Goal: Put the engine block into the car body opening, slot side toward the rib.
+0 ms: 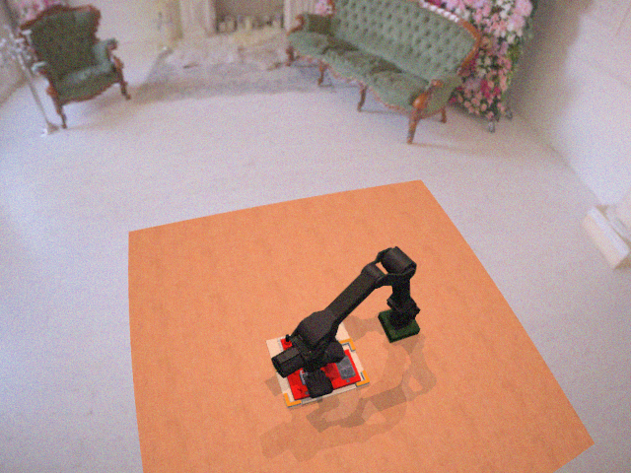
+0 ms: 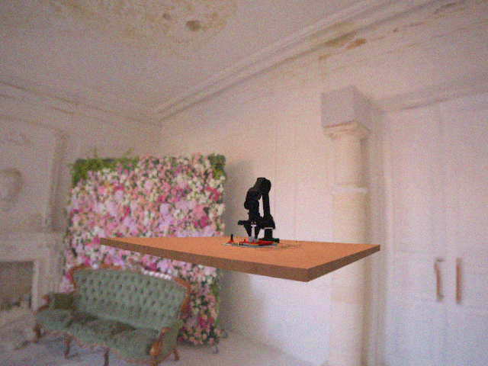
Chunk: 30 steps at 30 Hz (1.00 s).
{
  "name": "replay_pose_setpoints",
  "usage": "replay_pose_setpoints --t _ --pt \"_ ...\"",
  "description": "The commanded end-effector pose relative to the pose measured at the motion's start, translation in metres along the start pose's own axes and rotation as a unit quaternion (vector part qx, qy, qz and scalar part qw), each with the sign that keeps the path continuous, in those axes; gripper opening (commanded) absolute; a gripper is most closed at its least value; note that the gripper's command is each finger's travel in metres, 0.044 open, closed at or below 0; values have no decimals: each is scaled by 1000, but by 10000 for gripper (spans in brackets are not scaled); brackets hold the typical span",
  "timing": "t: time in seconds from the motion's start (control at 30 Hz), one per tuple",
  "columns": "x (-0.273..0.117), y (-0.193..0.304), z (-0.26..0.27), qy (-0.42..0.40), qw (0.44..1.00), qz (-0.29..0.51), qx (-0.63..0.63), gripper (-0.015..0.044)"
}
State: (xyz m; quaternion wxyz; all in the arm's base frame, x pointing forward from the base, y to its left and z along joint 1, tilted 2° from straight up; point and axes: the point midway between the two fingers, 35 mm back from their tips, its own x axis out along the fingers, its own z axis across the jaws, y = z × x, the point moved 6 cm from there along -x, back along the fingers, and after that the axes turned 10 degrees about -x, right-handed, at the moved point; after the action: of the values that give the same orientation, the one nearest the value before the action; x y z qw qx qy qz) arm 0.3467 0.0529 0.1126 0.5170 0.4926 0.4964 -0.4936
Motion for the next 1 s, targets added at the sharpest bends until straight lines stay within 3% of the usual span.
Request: replay_pose_setpoints --t 0.0,0.43,0.8,0.97 --pt "1 0 0 0 1000 1 -3 158" --pt "4 0 0 0 1000 1 -2 158" --pt "4 0 0 0 1000 0 -1 440" --pt "4 0 0 0 1000 0 -1 440"
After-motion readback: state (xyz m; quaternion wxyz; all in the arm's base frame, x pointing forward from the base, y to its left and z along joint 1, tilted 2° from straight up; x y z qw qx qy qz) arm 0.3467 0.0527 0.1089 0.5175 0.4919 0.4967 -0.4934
